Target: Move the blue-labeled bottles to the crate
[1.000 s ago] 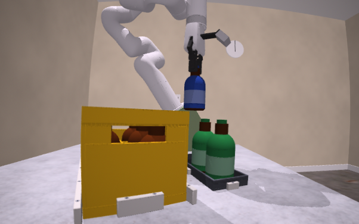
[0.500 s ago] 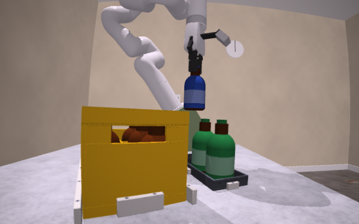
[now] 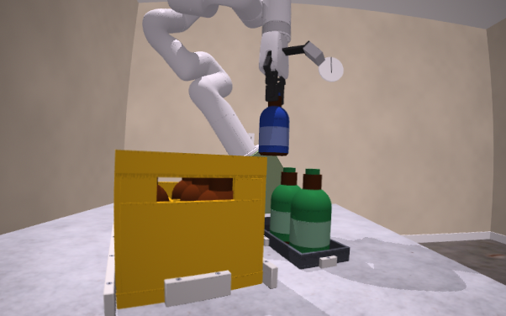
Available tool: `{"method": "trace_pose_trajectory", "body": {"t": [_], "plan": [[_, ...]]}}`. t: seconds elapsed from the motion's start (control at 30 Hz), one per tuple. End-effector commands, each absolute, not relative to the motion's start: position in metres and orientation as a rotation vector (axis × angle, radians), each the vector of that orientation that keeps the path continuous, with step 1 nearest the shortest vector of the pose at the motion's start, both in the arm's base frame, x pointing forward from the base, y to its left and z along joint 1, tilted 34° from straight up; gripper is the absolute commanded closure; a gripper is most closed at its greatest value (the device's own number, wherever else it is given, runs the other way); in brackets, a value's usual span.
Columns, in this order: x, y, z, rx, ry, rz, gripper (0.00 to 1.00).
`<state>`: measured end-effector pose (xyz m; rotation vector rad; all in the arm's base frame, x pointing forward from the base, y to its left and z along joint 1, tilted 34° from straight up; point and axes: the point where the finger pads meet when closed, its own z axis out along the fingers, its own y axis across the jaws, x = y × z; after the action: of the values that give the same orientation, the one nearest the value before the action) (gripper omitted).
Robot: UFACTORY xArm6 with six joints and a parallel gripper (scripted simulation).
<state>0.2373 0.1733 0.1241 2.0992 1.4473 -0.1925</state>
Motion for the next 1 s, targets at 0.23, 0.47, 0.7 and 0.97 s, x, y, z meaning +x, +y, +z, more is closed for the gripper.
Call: {"method": "trace_pose_trajectory", "body": {"t": [0.23, 0.47, 0.7, 0.97], "plan": [[0.239, 0.173, 0.127, 2.101, 1.448, -0.188, 1.0], [0.241, 0.17, 0.129, 2.101, 1.448, -0.188, 1.0], [0.243, 0.167, 0.131, 2.101, 1.448, -0.188, 1.0], [0.247, 0.162, 0.136, 2.101, 1.448, -0.188, 1.0]]}}
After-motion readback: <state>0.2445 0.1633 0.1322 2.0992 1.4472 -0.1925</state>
